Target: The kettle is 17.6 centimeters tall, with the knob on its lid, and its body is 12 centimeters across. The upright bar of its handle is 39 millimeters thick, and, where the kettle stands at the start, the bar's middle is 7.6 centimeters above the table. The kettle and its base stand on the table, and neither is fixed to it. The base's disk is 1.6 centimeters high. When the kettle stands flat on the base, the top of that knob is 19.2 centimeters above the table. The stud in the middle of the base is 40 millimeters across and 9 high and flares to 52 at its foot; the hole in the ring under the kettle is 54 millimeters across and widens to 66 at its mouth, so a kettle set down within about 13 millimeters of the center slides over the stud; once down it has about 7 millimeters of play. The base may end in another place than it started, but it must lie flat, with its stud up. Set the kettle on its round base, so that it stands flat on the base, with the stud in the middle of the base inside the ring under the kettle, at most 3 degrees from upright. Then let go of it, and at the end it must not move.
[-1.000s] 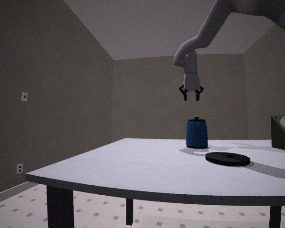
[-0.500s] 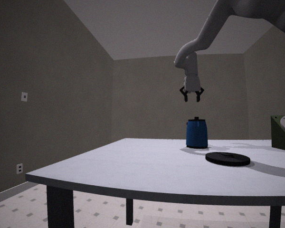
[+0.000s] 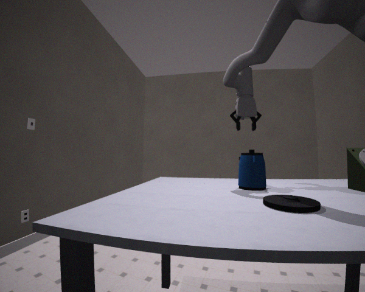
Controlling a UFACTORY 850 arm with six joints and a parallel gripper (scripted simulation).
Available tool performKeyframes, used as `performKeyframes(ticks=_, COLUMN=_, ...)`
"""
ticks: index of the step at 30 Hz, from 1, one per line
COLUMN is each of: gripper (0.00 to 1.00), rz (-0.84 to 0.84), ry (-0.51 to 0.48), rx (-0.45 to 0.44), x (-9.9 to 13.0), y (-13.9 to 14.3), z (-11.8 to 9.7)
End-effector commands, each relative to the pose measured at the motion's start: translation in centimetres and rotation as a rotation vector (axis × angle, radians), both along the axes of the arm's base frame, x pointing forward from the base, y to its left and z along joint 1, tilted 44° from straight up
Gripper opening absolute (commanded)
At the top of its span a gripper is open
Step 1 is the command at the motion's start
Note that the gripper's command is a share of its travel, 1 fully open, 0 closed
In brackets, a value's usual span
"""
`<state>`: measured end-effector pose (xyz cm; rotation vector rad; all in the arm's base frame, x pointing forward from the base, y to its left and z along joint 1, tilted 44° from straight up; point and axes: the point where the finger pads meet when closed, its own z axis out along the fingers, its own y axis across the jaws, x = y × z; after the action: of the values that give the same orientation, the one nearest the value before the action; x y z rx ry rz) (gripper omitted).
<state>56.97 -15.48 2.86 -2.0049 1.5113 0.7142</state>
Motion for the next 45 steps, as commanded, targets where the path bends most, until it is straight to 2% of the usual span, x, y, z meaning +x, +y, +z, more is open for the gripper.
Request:
performKeyframes(ticks=1, gripper=0.81, rz=-0.001, ry=-0.002, rx=-0.001, x=0.1, y=-0.1, z=0.1)
performKeyframes(ticks=23, gripper=0.81, rz=-0.001, ry=-0.002, rx=-0.001, x=0.0, y=0.5, z=-0.5)
performKeyframes(ticks=34, gripper=0.81, rz=-0.001, ry=-0.002, rx=-0.001, x=-0.4, y=3.3, z=-3.5)
performKeyframes(ticks=36, gripper=0.81, rz=-0.001, ry=-0.002, rx=-0.001, x=-0.4, y=3.3, z=-3.5)
performKeyframes(ticks=45, gripper=0.81, rz=-0.001, ry=-0.002, rx=-0.001, x=-0.8, y=6.3, z=-6.7)
